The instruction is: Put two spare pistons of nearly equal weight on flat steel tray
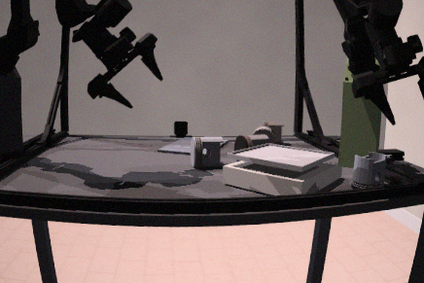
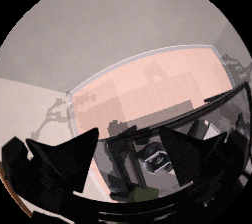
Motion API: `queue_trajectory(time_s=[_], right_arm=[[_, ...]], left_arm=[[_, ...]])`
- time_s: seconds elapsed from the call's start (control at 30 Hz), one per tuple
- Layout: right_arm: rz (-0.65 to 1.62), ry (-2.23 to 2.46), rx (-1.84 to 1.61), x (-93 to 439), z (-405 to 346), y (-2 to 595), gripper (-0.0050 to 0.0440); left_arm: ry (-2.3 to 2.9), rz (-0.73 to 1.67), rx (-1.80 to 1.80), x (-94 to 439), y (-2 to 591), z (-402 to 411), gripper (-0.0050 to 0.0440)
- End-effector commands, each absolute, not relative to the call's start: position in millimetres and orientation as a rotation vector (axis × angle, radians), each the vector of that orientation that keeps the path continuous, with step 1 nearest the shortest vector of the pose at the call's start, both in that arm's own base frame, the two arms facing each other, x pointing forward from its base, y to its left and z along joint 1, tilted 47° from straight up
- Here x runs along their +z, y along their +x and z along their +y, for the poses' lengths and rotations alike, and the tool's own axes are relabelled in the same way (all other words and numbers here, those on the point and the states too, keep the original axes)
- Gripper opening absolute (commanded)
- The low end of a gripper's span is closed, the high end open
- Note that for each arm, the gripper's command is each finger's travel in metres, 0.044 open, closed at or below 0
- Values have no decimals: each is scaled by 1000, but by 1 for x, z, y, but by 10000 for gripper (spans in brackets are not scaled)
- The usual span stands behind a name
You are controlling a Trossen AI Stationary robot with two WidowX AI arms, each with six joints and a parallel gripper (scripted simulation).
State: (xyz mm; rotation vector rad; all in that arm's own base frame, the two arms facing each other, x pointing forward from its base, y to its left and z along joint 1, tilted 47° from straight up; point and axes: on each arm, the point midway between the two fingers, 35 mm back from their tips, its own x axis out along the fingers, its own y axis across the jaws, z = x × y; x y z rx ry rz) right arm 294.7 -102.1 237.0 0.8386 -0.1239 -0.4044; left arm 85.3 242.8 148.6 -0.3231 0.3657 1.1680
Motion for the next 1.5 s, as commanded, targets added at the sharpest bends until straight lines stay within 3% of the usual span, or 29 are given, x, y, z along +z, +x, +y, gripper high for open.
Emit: queue_trajectory(time_s=[0.0, 0.87, 1.47], right_arm=[[-58, 746, -404, 221, -97, 286, 440], [242, 241, -333, 153, -73, 249, 440], [338, 113, -640, 150, -144, 213, 440]], left_arm=[[-244, 333, 1119, 149, 103, 235, 378], [-117, 337, 660, 150, 191, 172, 378], [-63, 346, 358, 150, 235, 105, 378]])
